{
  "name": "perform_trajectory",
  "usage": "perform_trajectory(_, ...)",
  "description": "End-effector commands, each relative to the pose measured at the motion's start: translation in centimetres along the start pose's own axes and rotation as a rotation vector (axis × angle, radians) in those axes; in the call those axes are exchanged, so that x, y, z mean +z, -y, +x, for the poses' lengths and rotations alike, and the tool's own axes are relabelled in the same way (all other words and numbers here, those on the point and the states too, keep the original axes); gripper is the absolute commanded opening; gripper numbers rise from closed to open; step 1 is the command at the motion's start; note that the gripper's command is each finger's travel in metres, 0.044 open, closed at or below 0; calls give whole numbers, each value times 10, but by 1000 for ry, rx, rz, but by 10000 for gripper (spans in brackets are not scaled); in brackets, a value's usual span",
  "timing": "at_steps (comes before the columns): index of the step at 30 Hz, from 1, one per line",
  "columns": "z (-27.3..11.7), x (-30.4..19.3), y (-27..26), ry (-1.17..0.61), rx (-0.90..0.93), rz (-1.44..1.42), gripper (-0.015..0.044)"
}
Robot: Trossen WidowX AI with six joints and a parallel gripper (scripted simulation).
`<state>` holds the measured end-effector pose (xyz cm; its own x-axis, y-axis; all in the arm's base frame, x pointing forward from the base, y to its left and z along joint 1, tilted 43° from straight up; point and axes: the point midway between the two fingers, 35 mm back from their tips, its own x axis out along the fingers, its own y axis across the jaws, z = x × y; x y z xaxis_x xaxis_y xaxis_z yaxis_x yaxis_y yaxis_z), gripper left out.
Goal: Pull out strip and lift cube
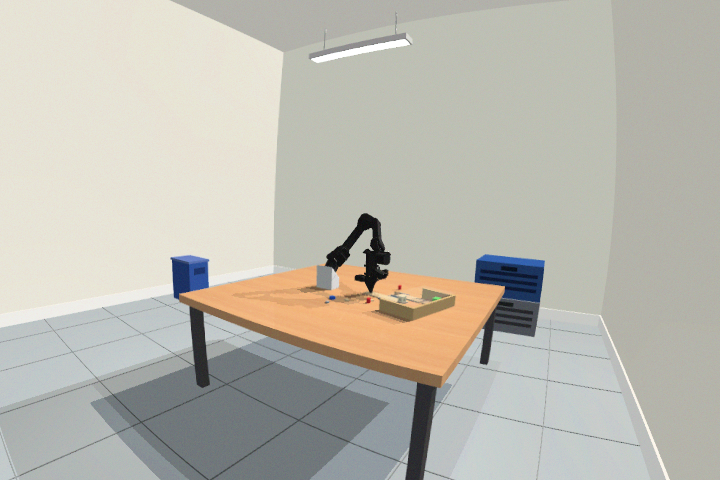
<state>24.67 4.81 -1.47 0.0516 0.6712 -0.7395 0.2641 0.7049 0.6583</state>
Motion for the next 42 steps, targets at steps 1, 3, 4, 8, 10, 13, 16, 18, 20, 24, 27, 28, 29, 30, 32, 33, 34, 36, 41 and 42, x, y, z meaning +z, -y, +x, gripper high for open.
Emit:
perform_trajectory(1,5,-15,-1,-26,2,8,0)
perform_trajectory(3,5,-18,-1,-27,2,8,0)
perform_trajectory(4,5,-20,-1,-27,2,8,0)
perform_trajectory(8,4,-26,-1,-27,2,8,0)
perform_trajectory(10,4,-29,-1,-27,2,8,0)
perform_trajectory(13,4,-33,-1,-27,2,9,0)
perform_trajectory(16,4,-38,-1,-27,2,9,0)
perform_trajectory(18,4,-40,-1,-28,2,9,0)
perform_trajectory(20,4,-43,-2,-28,2,9,0)
perform_trajectory(24,4,-48,-2,-28,2,9,0)
perform_trajectory(27,4,-48,-2,-28,2,9,0)
perform_trajectory(28,4,-48,-2,-28,2,9,0)
perform_trajectory(29,4,-48,-2,-28,2,9,0)
perform_trajectory(30,4,-48,-2,-28,2,9,0)
perform_trajectory(32,4,-48,-2,-28,2,9,0)
perform_trajectory(33,4,-48,-2,-28,2,9,0)
perform_trajectory(34,4,-48,-2,-28,2,9,0)
perform_trajectory(36,4,-48,-2,-28,2,9,0)
perform_trajectory(41,4,-48,-2,-28,2,9,0)
perform_trajectory(42,4,-48,-2,-28,2,9,0)
